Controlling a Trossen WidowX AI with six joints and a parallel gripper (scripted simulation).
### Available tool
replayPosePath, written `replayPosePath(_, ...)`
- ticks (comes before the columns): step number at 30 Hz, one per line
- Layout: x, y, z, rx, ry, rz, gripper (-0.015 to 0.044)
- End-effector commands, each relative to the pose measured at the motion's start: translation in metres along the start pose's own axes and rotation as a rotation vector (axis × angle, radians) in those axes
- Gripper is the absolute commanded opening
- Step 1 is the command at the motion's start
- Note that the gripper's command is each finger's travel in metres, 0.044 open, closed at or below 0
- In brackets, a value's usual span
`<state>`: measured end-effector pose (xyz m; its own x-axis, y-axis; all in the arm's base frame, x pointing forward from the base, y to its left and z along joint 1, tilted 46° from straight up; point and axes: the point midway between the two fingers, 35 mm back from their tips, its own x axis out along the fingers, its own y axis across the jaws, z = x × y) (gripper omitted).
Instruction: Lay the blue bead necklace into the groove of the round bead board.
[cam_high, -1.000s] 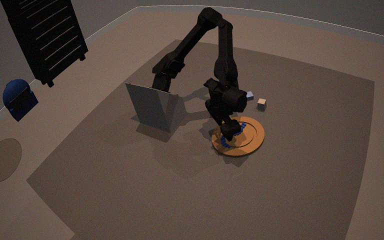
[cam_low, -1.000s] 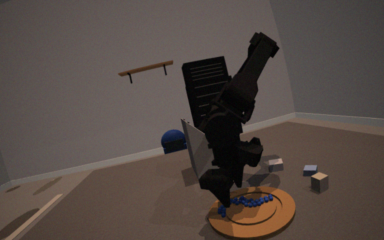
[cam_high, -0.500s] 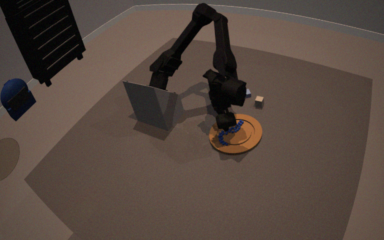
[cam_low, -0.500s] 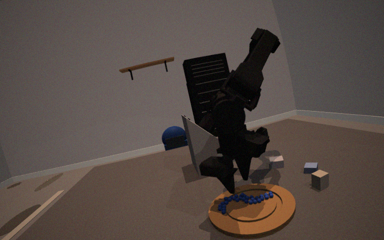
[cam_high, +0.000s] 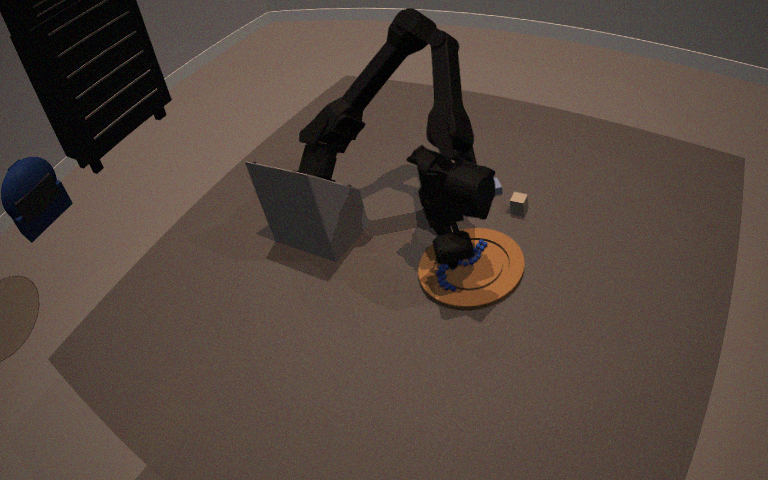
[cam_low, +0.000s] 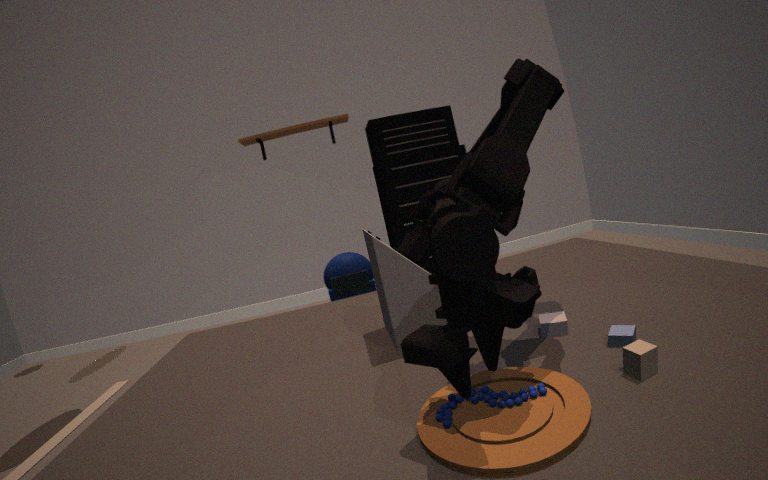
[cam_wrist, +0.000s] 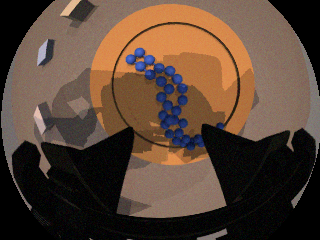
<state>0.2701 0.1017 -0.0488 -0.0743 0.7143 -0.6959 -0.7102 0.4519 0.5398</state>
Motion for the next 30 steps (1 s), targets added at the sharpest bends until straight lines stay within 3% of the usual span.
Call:
replayPosePath(1,0.006,0.001,-0.001,0.005,-0.002,0.003,0.0310)
replayPosePath(10,0.018,0.002,-0.001,0.007,-0.001,0.006,0.0310)
replayPosePath(19,0.016,0.001,-0.001,0.002,0.001,0.004,0.0074)
replayPosePath(30,0.016,0.001,-0.001,0.002,0.001,0.004,0.0000)
